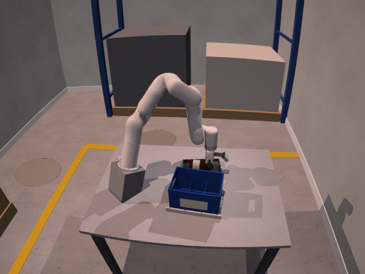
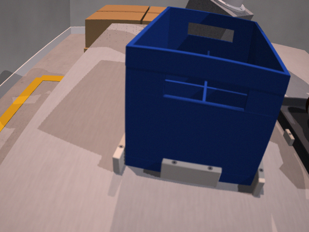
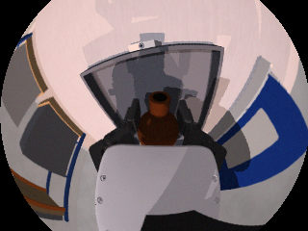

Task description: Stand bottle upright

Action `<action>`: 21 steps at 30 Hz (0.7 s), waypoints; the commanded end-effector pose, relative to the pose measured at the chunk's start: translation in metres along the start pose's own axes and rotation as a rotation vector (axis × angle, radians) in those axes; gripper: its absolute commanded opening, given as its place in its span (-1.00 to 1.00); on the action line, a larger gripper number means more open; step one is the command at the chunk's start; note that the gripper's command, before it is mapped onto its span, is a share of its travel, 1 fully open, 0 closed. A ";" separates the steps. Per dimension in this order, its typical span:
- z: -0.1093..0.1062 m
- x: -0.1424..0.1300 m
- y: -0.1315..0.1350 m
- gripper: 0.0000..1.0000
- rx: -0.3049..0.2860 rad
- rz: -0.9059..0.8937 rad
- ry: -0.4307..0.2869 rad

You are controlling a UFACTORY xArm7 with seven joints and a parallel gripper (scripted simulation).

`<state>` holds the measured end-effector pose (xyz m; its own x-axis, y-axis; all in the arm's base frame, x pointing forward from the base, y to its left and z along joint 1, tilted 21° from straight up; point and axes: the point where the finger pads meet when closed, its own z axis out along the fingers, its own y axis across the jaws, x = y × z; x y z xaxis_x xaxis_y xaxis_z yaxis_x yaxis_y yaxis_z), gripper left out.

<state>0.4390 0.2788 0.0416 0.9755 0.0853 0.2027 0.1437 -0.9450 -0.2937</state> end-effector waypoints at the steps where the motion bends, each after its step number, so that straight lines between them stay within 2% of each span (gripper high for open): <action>1: -0.001 0.002 0.000 0.30 0.001 0.000 0.004; 11: -0.001 0.002 0.000 0.30 0.001 0.000 0.004; 12: -0.001 0.002 0.000 -1.00 0.001 0.000 0.004; 21: -0.001 0.002 0.000 -1.00 0.001 0.000 0.004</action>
<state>0.4393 0.2788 0.0415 0.9754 0.0850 0.2033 0.1436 -0.9451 -0.2937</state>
